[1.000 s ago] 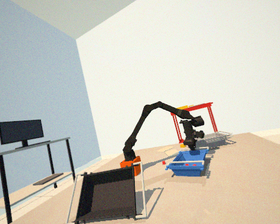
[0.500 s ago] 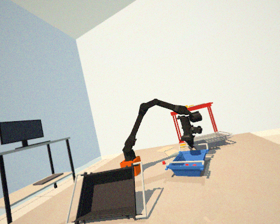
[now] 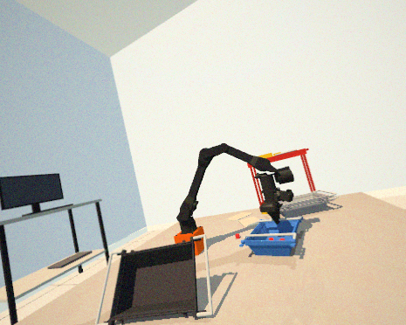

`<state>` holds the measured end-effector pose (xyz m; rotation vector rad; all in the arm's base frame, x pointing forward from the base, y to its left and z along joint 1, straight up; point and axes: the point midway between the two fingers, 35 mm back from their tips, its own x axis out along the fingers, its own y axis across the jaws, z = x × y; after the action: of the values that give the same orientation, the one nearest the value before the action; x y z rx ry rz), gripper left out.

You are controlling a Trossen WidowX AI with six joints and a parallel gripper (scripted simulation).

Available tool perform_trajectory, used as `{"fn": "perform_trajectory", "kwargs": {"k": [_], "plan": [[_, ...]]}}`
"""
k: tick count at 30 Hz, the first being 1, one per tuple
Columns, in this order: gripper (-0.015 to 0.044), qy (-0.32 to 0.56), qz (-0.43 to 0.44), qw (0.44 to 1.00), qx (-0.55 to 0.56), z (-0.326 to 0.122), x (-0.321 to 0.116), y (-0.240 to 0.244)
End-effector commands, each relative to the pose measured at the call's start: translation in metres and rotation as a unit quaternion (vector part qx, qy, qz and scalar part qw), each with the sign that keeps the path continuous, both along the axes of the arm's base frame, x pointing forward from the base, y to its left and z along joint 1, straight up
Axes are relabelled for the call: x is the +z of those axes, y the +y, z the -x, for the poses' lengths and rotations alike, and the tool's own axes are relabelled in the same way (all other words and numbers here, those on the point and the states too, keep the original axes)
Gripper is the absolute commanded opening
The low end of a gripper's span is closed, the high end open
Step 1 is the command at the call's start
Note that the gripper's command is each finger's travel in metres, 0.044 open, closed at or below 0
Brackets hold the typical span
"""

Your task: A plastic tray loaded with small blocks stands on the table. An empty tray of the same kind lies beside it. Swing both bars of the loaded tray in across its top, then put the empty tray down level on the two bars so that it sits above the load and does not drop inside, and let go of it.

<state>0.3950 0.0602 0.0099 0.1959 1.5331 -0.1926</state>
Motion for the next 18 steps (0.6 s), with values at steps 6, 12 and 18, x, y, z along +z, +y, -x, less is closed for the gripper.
{"fn": "perform_trajectory", "kwargs": {"k": [6,12,18], "plan": [[0.0082,-0.003,-0.002,1.000,0.005,-0.001,0.034,0.004],[0.0082,0.001,0.001,1.000,0.006,0.000,0.034,0.003],[0.0082,0.001,0.001,1.000,0.006,0.000,0.034,0.003]]}}
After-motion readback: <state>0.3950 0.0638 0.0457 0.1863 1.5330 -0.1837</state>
